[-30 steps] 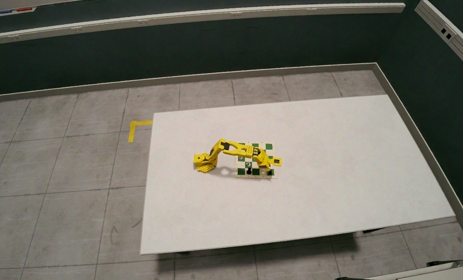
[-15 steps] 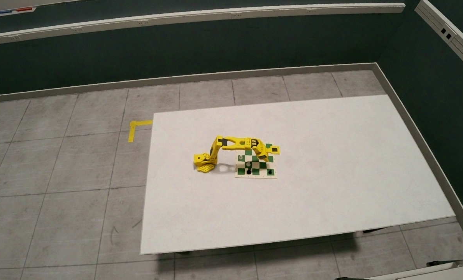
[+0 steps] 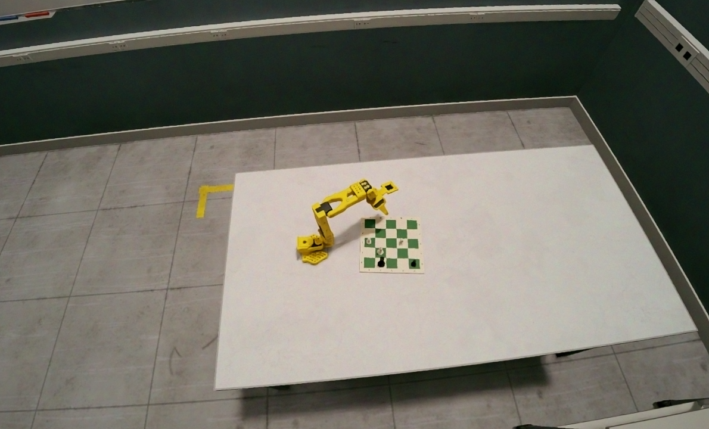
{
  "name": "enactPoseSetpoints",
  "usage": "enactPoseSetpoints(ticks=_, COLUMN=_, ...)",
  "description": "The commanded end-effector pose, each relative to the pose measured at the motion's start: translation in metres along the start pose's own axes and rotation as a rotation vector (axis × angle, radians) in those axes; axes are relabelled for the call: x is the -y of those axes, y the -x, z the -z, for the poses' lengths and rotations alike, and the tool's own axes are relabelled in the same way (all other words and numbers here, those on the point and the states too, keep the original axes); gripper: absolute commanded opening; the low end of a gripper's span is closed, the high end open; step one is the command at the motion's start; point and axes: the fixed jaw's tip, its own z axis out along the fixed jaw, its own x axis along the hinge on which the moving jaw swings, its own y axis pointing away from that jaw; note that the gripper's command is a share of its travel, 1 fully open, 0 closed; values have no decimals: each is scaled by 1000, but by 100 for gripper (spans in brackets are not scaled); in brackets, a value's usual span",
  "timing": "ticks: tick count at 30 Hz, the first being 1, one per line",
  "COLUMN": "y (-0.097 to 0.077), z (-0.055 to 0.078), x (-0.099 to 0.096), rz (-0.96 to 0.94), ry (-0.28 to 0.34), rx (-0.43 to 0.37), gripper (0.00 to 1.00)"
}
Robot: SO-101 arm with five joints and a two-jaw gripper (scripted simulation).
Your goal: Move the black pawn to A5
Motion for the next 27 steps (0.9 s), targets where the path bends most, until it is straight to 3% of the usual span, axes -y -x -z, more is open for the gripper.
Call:
enactPoseSetpoints(ticks=1, y=-18, z=17, x=-43, rz=164, ry=66, rx=-24, gripper=35)
enactPoseSetpoints(ticks=5, y=-36, z=25, x=-64, rz=279, ry=103, rx=-51, gripper=38)
enactPoseSetpoints(ticks=9, y=-46, z=30, x=-74, rz=339, ry=121, rx=-65, gripper=40)
enactPoseSetpoints(ticks=27, y=-49, z=31, x=-76, rz=355, ry=125, rx=-68, gripper=40)
